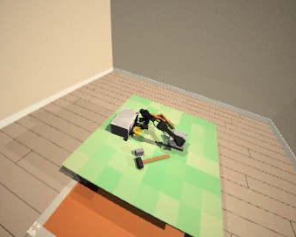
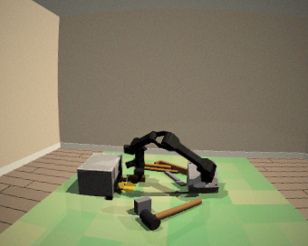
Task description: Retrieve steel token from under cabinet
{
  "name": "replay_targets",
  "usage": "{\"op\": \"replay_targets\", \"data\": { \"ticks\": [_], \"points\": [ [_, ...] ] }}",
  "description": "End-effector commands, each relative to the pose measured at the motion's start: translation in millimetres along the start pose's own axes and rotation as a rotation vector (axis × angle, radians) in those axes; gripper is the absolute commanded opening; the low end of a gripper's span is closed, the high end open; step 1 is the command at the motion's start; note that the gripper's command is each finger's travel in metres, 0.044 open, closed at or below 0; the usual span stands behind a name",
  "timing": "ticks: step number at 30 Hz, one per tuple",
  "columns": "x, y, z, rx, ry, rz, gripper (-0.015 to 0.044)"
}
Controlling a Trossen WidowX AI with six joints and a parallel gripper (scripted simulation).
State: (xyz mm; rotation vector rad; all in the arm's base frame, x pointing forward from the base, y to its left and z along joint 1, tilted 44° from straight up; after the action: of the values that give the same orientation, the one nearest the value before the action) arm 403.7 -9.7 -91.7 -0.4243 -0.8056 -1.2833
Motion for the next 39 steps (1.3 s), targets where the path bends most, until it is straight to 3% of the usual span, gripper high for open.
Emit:
{"op": "replay_targets", "data": {
  "ticks": [1, 39],
  "points": [
    [-1, 1, 8, 0.001, 0.005, -0.001, 0.0],
    [-1, -9, 30, 0.0, 0.007, 0.0, 0.0]
  ]
}}
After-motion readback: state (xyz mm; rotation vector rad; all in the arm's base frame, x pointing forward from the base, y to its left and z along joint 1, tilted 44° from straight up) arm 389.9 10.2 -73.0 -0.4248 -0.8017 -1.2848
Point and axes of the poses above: the point midway between the two fingers, 35 mm back from their tips, its own x axis back along the fingers, its own z axis across the jaws, y = z × x, the point moved 1 cm from there along x, back along the fingers, and after that the axes turned 8 degrees about x, right-handed, at the moved point
